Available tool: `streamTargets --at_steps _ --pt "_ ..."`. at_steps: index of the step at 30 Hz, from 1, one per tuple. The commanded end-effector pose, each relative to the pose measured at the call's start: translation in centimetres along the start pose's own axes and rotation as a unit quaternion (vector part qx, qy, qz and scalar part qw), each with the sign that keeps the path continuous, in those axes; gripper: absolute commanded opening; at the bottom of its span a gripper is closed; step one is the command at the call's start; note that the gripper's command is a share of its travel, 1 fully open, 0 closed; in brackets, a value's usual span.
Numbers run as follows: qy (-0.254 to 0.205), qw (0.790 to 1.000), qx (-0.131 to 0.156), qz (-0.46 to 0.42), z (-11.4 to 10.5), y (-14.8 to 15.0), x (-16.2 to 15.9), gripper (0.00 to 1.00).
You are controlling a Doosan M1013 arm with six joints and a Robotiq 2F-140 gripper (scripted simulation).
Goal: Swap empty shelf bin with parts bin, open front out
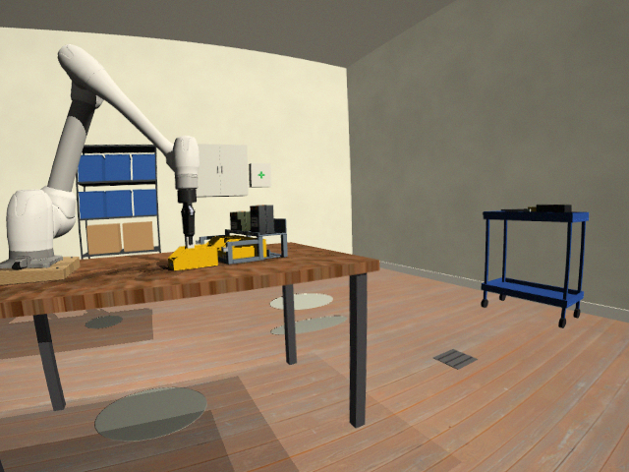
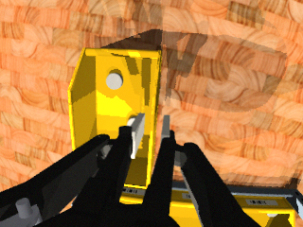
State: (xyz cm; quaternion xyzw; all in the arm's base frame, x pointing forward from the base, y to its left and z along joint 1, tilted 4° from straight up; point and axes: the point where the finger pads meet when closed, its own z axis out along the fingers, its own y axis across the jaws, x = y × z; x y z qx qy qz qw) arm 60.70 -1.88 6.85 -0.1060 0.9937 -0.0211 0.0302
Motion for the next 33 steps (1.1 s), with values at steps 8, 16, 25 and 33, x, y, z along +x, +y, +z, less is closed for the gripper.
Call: streamTargets --at_steps 8,16,25,33 --pt "0.002 1.000 0.000 0.000 -0.2 -0.1 0.4 0.24" --pt "0.002 1.000 0.000 0.000 -1.0 -0.1 0.4 0.24" --pt "0.002 1.000 0.000 0.000 -1.9 -0.1 0.4 0.24" --pt "0.002 1.000 0.000 0.000 -3.2 -0.1 0.4 0.24"
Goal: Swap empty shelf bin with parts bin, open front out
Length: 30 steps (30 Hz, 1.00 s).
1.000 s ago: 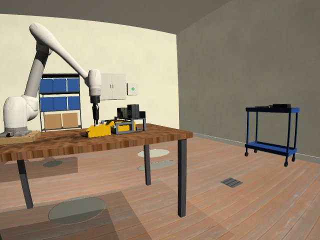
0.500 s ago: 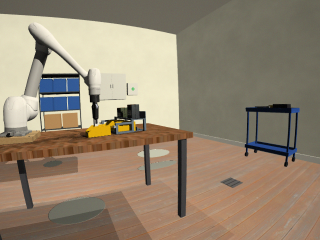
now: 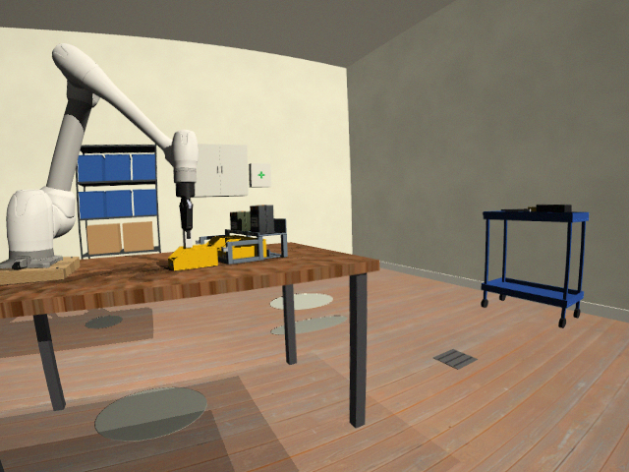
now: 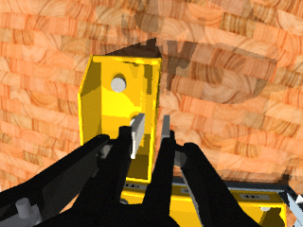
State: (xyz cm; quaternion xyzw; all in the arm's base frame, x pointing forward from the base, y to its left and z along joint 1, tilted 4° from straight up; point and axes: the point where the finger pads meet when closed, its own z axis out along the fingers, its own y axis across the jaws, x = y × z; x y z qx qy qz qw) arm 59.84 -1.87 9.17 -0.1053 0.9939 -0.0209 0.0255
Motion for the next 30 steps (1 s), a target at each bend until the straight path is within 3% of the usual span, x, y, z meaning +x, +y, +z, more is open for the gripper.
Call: streamTargets --at_steps 1,30 --pt "-0.002 1.000 0.000 0.000 -1.0 -0.1 -0.3 0.24" --pt "-0.002 1.000 0.000 0.000 -5.5 -0.1 -0.3 0.24"
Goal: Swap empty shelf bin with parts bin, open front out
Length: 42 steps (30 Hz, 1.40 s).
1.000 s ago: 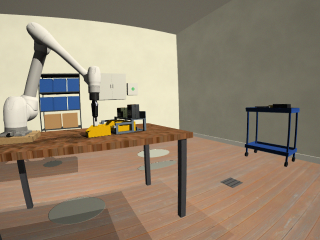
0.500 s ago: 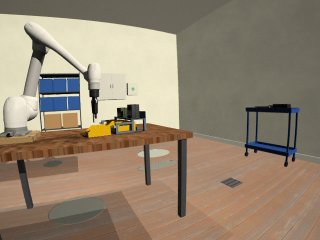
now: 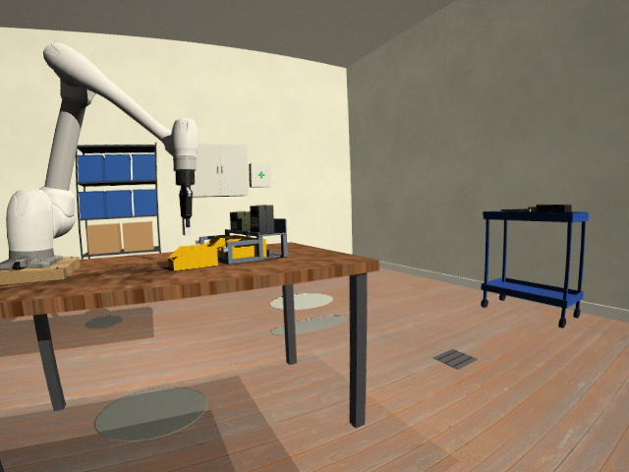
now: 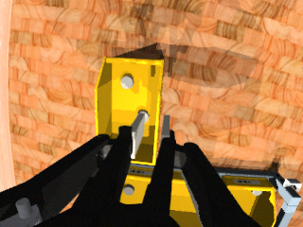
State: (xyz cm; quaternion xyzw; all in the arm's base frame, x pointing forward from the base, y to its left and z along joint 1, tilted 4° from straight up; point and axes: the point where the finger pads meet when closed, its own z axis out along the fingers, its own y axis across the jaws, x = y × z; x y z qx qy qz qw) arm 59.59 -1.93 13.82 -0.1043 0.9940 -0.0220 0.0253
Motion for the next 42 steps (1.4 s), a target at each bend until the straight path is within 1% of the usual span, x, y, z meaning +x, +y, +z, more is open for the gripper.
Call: streamTargets --at_steps 1,8,19,40,41,42 --pt "-0.003 1.000 -0.001 -0.001 -1.0 0.1 -0.3 0.24" --pt "-0.003 1.000 -0.001 -0.001 -1.8 0.1 -0.3 0.24" --pt "-0.003 1.000 -0.001 -0.001 -2.4 0.1 -0.3 0.24" --pt "-0.003 1.000 -0.001 -0.001 -2.6 0.1 -0.3 0.24" --pt "-0.003 1.000 -0.001 -0.001 -2.6 0.1 -0.3 0.10" --pt "-0.003 1.000 -0.001 -0.001 -2.6 0.1 -0.3 0.10"
